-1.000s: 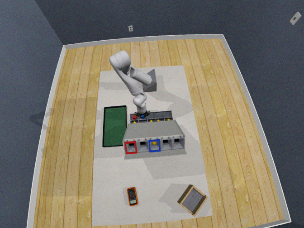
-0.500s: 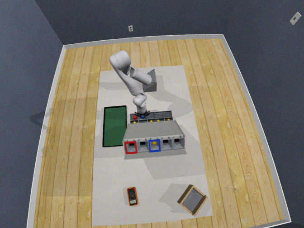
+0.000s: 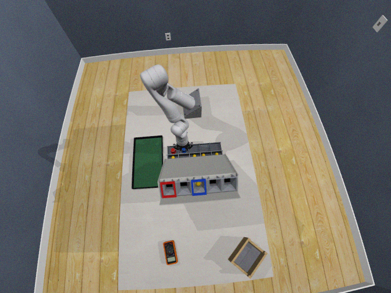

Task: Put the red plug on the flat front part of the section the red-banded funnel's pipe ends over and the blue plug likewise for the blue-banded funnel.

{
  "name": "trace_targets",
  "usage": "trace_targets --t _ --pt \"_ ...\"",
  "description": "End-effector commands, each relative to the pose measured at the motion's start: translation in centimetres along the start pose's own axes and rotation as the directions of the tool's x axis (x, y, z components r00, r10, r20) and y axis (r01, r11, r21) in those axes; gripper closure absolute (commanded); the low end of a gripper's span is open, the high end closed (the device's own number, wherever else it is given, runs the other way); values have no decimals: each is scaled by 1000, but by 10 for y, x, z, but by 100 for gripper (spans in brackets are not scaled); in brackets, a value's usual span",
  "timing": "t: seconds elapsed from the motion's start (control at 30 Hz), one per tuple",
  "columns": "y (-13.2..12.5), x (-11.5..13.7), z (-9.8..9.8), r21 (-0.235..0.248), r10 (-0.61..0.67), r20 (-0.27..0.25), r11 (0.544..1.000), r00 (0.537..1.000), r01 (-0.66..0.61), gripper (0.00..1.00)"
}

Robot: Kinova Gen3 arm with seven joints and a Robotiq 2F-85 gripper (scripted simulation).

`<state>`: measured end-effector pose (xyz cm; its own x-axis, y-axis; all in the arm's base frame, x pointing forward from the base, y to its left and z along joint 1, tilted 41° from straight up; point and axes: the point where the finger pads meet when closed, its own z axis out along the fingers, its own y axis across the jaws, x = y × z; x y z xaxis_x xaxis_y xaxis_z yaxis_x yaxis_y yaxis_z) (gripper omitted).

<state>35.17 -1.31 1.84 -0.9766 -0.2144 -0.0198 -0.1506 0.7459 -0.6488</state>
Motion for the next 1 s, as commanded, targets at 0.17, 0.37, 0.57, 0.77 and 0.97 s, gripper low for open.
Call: trace_targets --t 0.17,0.37,0.57,0.77,0.97 --pt "0 0 -2 0 0 0 1000 1000 0 100" --pt "0 0 -1 -1 0 2 1000 1000 0 58" --pt "0 0 -1 -1 0 2 1000 1000 0 58" --pt "0 0 -1 -1 0 2 1000 1000 0 58" --pt "1 -1 -1 -2 0 3 1000 1000 0 58"
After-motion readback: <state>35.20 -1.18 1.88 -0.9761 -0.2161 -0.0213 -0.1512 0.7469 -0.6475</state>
